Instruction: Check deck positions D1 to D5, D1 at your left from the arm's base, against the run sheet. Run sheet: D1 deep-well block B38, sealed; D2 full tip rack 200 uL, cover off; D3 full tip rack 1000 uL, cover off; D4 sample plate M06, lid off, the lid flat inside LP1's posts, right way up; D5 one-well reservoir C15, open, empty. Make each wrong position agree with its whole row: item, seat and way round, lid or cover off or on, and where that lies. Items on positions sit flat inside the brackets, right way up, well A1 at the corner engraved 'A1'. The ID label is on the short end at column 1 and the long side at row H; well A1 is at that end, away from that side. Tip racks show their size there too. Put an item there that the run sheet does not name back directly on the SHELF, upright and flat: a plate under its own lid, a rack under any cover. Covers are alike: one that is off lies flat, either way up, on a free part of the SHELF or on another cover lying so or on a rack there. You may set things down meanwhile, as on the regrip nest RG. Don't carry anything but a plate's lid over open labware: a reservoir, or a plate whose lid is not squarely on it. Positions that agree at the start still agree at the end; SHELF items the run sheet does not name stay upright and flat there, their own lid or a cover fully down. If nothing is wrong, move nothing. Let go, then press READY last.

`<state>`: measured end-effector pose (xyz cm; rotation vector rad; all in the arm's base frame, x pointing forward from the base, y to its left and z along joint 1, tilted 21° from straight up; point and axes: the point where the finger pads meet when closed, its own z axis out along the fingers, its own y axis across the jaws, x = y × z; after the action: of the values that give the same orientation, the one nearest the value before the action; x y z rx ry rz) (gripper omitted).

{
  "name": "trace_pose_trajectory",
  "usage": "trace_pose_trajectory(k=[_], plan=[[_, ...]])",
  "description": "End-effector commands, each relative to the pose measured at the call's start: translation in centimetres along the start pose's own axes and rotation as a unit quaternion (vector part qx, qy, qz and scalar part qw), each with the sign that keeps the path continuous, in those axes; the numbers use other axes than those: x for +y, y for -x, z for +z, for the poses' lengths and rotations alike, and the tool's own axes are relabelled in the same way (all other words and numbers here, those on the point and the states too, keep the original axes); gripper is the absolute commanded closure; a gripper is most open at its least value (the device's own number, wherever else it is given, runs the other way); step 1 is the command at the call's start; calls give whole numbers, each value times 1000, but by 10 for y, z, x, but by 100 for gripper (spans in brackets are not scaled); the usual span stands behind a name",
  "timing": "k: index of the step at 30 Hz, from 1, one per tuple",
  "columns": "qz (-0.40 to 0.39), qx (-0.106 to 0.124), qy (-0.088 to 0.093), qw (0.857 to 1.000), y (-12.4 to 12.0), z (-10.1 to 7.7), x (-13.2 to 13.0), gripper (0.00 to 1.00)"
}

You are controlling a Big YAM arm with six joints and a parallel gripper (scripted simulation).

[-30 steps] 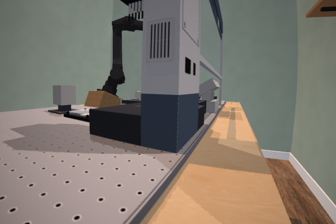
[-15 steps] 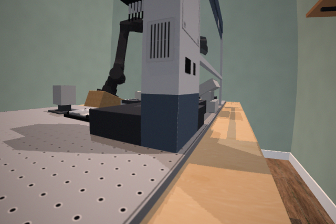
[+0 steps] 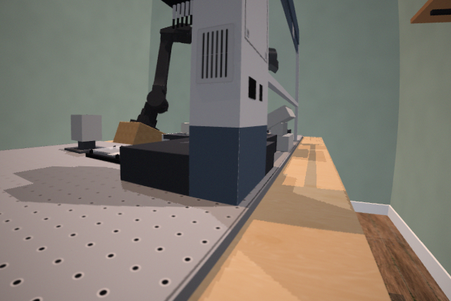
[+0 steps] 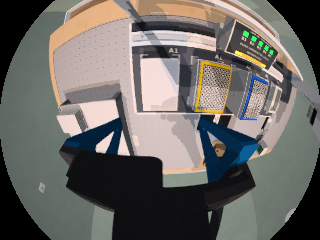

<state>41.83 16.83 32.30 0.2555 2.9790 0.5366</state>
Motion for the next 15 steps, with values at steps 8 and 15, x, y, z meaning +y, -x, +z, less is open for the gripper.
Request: trace_pose_trajectory(k=[8, 15], plan=[[-3, -7, 6, 1000, 1, 13, 7, 0], [-8, -22, 12, 1000, 6, 9, 11, 0]])
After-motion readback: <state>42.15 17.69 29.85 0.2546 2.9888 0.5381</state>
